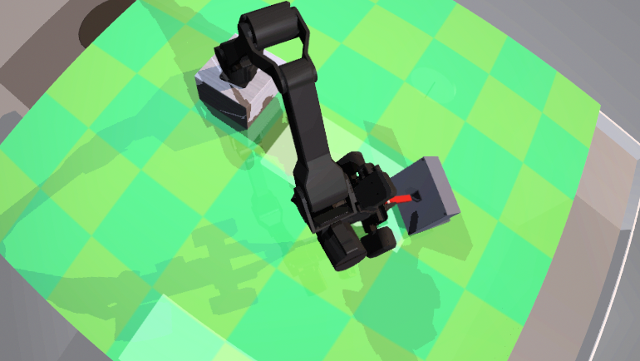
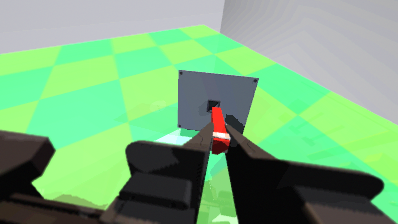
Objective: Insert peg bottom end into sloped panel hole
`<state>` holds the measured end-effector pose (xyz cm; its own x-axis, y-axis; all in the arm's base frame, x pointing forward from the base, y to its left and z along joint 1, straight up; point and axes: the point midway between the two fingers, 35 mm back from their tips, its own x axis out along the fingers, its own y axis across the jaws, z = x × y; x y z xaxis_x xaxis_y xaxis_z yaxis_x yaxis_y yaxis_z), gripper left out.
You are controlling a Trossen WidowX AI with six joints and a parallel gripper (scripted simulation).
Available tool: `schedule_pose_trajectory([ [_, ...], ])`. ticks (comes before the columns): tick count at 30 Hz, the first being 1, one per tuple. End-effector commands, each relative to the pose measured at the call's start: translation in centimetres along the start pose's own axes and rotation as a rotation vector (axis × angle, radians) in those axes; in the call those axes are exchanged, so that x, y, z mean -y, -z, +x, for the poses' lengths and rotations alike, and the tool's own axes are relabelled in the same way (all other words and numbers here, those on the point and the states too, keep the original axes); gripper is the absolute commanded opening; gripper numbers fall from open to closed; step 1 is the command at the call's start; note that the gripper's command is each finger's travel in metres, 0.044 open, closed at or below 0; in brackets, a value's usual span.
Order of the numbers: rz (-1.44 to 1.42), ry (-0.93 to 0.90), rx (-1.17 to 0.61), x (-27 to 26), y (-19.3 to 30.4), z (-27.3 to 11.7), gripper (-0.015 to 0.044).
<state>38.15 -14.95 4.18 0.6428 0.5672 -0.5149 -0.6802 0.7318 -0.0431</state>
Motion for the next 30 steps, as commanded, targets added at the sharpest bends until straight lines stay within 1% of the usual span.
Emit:
schedule_pose_trajectory([
  [1,0.013,-0.005,0.008,-0.2,0.3,0.3,0.0000],
  [7,0.013,-0.005,0.010,-0.2,0.3,0.5,0.0000],
  [23,0.012,-0.003,0.014,-0.2,0.4,2.6,0.0000],
  [30,0.001,0.001,0.019,0.0,0.0,2.3,0.0000],
])
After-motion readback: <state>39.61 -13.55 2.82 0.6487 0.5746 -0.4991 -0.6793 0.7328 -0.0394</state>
